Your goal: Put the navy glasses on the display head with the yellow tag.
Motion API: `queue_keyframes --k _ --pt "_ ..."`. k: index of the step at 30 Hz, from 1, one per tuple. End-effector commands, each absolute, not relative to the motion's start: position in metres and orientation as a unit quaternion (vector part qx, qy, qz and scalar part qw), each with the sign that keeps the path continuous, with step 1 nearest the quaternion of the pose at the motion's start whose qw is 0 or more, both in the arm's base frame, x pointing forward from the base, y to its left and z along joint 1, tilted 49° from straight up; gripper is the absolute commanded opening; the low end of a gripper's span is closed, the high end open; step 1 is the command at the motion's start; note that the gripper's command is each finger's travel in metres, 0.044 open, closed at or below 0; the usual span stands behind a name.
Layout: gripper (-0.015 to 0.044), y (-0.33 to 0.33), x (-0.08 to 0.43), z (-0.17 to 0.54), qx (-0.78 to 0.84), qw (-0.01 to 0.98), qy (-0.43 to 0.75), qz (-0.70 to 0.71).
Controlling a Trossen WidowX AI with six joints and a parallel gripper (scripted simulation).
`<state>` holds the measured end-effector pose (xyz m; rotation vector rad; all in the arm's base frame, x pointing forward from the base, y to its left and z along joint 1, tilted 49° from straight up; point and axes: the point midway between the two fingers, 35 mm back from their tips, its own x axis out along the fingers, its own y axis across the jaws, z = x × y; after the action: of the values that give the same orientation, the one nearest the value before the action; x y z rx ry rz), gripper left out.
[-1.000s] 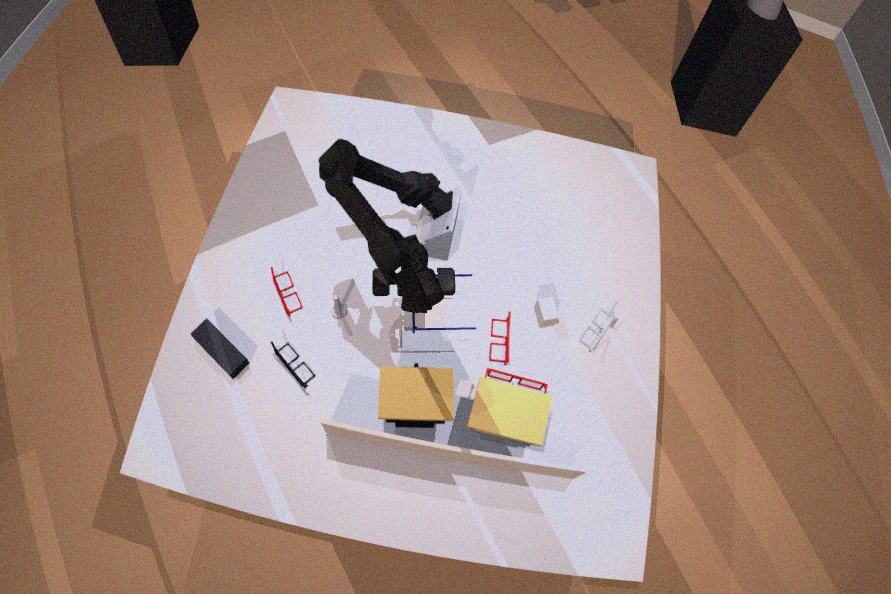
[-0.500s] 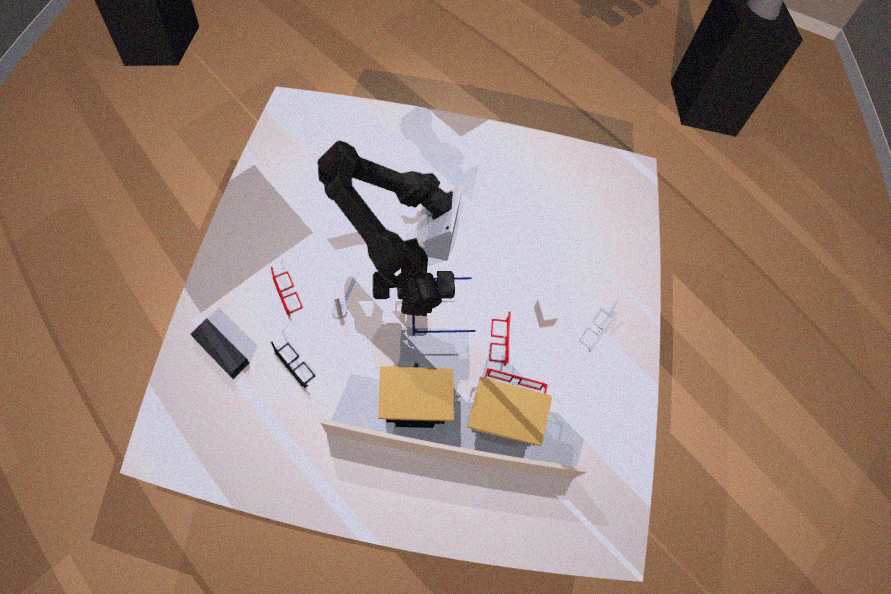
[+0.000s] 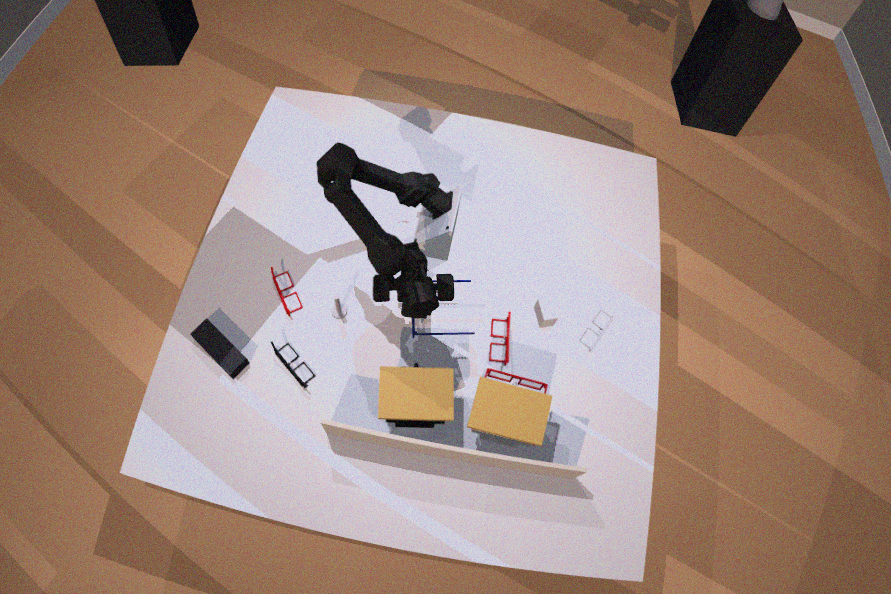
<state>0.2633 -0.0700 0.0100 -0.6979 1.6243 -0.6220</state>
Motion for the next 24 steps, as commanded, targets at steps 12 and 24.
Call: queue_keyframes --k 12,24 --pt "0.0000 -0.081 0.260 0.001 -0.304 0.590 0.699 -0.268" --pt "0.0000 -0.089 0.258 -0.005 -0.305 0.589 0.698 -0.269"
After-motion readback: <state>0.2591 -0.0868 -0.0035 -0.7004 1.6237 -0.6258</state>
